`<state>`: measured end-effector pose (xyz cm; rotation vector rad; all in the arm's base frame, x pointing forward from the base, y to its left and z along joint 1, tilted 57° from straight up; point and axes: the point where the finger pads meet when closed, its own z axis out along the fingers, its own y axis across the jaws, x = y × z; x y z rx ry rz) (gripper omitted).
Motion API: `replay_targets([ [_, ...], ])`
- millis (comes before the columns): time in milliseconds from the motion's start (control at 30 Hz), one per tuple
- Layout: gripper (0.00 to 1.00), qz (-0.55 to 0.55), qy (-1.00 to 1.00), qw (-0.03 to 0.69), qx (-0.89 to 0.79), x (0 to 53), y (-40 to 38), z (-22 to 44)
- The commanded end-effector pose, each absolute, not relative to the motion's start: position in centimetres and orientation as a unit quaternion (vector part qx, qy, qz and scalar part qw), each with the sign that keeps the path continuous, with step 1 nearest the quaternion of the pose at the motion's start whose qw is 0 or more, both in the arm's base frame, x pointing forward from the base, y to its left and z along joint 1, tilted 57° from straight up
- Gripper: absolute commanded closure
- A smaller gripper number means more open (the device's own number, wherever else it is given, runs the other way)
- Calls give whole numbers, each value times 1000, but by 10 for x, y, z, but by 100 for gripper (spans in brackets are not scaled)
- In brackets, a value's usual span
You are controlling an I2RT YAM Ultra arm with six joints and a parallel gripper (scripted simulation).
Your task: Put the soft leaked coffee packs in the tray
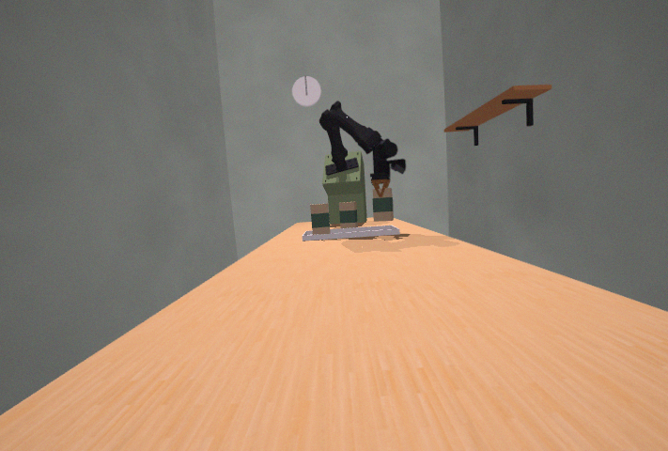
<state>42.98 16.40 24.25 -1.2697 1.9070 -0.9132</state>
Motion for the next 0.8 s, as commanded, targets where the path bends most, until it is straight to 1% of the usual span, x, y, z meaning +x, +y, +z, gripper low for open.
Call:
replay_targets([
  [0, 74, -342, 725, 328, -499, 427, 171, 250],
  [33, 74, -340, 723, 342, -495, 423, 172, 262],
  [767, 74, -340, 723, 339, -497, 424, 173, 260],
])
